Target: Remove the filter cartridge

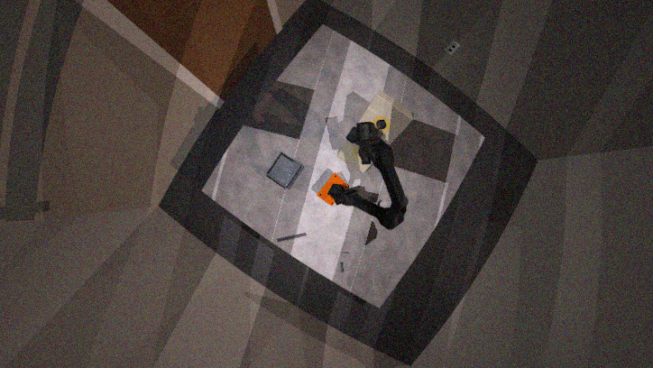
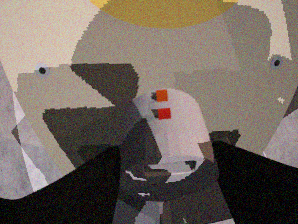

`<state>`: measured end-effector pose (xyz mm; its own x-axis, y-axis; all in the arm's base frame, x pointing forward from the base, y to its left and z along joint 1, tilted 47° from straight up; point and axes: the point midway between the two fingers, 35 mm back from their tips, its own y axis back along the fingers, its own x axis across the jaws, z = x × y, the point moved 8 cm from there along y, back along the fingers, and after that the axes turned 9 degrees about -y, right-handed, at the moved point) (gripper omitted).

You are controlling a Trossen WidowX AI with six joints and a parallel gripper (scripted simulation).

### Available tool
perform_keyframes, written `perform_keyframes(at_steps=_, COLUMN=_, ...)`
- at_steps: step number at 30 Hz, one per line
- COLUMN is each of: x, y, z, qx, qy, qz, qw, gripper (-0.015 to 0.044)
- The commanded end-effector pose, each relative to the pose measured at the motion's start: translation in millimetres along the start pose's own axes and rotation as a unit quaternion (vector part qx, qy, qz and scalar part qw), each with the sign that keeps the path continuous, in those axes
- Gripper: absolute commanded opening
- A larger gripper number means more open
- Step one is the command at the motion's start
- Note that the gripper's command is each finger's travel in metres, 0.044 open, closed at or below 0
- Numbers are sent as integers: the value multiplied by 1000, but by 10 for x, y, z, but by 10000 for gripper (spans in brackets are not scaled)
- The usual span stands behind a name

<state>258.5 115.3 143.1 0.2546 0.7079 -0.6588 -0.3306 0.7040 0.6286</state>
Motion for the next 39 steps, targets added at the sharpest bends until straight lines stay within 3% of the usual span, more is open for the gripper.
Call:
perform_keyframes(at_steps=1, x=4, y=0, z=0, qx=1, qy=-2, qz=2, qw=1000, gripper=205)
perform_keyframes(at_steps=3, x=4, y=0, z=0, qx=1, qy=-2, qz=2, qw=1000, gripper=191)
perform_keyframes(at_steps=11, x=19, y=47, z=99, qx=1, qy=-1, qz=1, qw=1000, gripper=0)
perform_keyframes(at_steps=18, x=39, y=138, z=224, qx=-1, qy=0, qz=1, qw=1000, gripper=0)
perform_keyframes(at_steps=34, x=35, y=984, z=240, qx=-14, qy=3, qz=18, qw=1000, gripper=0)
perform_keyframes(at_steps=39, x=211, y=970, z=237, qx=-11, qy=2, qz=15, qw=1000, gripper=0)
